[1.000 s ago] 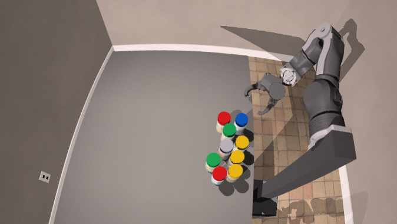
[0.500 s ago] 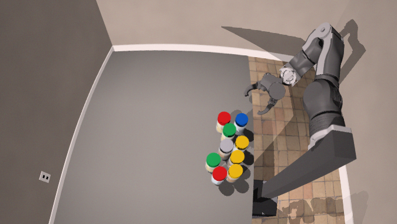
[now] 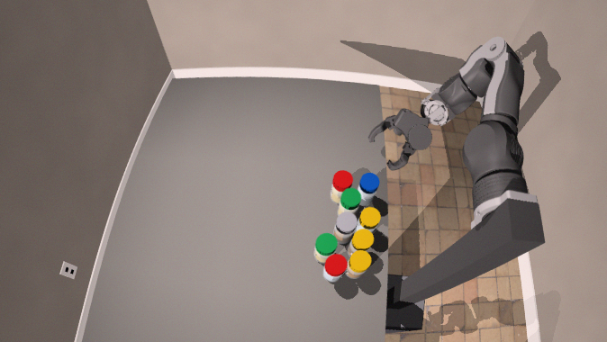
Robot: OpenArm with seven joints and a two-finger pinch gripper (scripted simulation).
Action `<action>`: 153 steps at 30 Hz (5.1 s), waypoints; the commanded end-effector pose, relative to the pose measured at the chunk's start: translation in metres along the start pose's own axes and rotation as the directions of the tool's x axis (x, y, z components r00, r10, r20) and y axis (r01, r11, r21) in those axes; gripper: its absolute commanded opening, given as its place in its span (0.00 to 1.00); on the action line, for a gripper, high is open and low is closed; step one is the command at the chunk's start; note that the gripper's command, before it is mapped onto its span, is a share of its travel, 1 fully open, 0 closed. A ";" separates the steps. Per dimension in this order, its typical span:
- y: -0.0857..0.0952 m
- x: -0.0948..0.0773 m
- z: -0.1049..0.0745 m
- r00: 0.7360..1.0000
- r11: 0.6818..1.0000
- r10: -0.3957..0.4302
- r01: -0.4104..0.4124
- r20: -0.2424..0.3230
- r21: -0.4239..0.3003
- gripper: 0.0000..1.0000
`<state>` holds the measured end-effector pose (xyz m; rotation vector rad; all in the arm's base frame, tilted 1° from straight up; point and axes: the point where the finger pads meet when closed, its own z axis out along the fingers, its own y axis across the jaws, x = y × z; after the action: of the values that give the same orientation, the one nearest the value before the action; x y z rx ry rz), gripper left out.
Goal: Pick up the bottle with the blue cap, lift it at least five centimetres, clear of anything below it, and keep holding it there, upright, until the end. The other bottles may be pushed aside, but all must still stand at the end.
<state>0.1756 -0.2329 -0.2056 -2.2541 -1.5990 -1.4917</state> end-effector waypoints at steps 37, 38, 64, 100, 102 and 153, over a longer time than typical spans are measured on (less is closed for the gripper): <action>0.021 -0.010 0.010 0.844 0.853 -0.518 0.521 -0.136 -0.015 0.45; 0.020 -0.010 0.011 0.832 0.843 -0.534 0.538 -0.148 -0.017 0.45; 0.010 -0.008 0.012 0.586 0.649 -0.727 0.757 -0.357 -0.079 0.45; -0.022 -0.018 -0.010 0.321 0.498 -0.725 0.855 -0.609 -0.142 0.45; -0.022 -0.018 -0.010 0.321 0.498 -0.725 0.855 -0.609 -0.142 0.45; -0.010 -0.015 0.032 0.338 0.464 -0.827 0.861 -0.450 -0.207 0.45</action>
<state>0.1877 -0.2228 -0.2391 -0.6808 -2.6662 -1.8526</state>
